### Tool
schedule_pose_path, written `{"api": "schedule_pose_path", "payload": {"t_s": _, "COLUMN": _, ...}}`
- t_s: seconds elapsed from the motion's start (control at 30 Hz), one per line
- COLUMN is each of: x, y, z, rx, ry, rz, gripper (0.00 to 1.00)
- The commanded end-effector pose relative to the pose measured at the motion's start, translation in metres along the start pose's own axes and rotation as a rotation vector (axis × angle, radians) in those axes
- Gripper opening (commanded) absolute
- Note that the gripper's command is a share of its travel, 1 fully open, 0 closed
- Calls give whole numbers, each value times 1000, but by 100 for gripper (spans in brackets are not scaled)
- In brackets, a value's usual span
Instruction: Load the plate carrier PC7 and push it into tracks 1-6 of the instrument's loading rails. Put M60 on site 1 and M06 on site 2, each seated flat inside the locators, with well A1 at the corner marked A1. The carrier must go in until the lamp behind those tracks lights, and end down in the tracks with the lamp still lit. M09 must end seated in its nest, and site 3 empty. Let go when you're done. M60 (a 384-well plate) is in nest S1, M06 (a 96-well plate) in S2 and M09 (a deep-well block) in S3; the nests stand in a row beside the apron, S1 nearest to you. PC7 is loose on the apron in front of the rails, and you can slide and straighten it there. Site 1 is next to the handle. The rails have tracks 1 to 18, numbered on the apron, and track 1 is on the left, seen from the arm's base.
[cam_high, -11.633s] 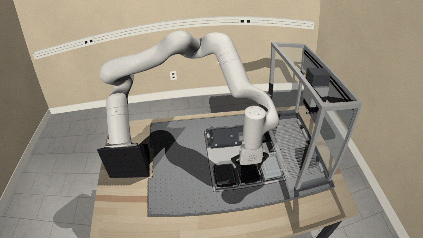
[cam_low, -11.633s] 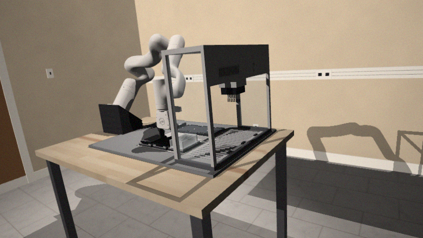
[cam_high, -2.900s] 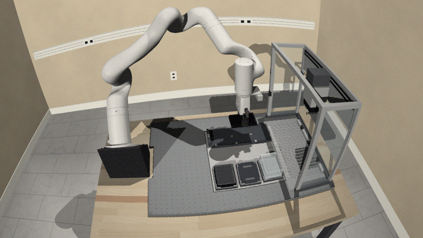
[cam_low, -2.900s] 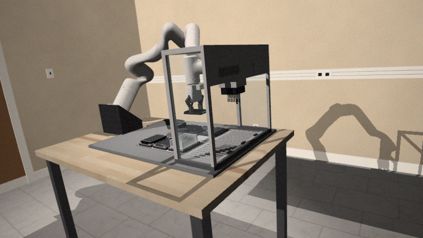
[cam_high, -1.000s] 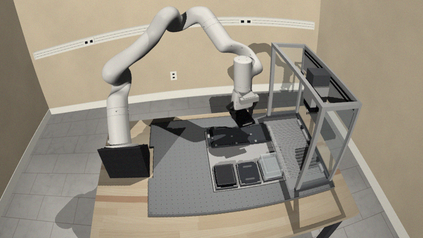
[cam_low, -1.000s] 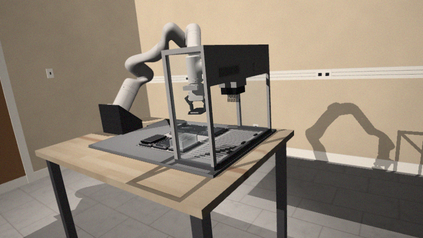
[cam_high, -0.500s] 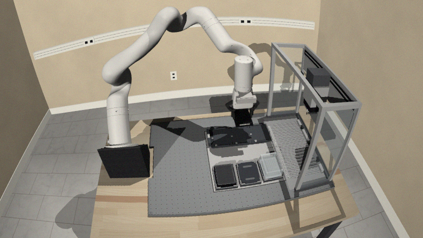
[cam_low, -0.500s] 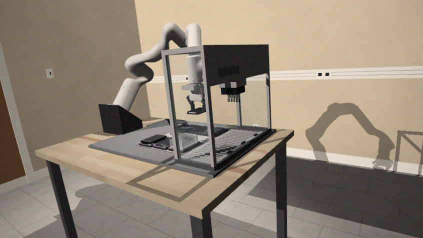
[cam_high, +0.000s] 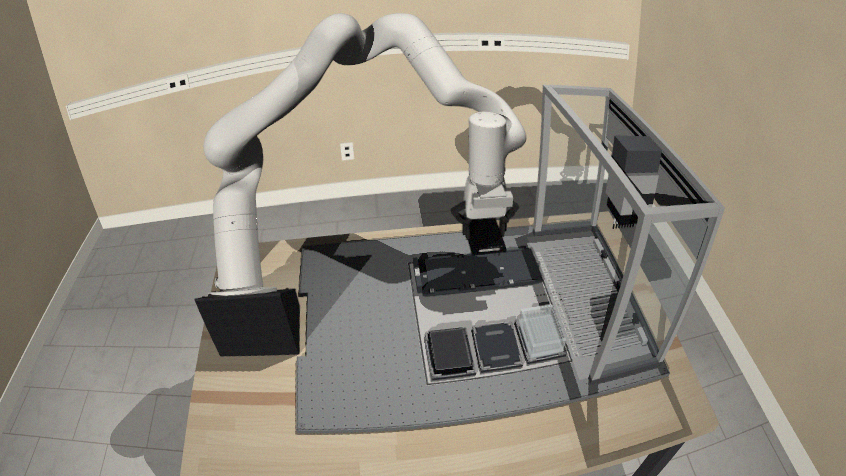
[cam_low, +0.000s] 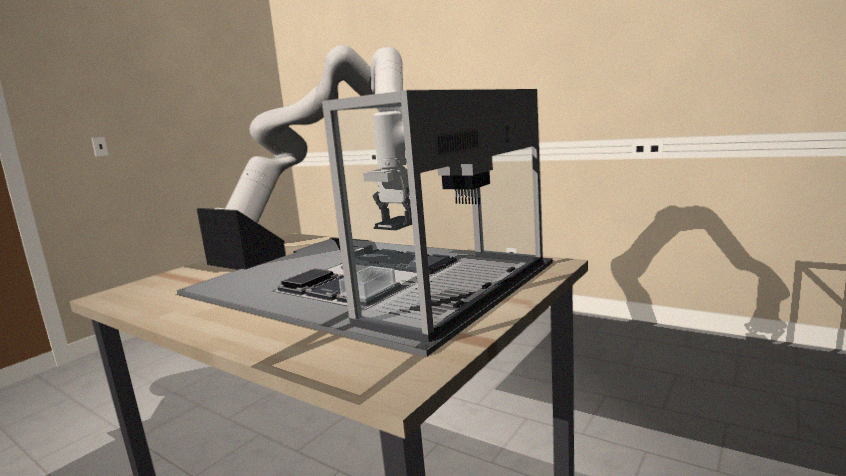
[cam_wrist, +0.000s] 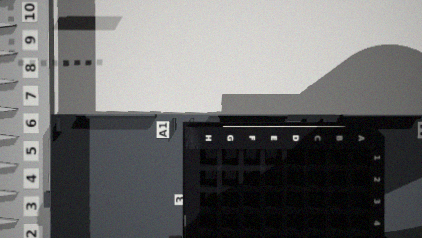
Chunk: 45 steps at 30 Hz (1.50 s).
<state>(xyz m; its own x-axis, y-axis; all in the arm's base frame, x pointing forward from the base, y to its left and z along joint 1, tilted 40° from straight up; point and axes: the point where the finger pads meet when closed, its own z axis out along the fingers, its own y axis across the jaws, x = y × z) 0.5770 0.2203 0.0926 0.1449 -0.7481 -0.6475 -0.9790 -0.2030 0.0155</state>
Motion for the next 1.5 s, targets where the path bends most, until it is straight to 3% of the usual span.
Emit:
{"api": "schedule_pose_path", "payload": {"t_s": 0.0, "x": 0, "y": -1, "z": 3, "rx": 2, "ry": 0, "rz": 0, "gripper": 0}}
{"api": "schedule_pose_path", "payload": {"t_s": 1.47, "x": 0, "y": -1, "z": 70, "rx": 2, "ry": 0, "rz": 0, "gripper": 0}}
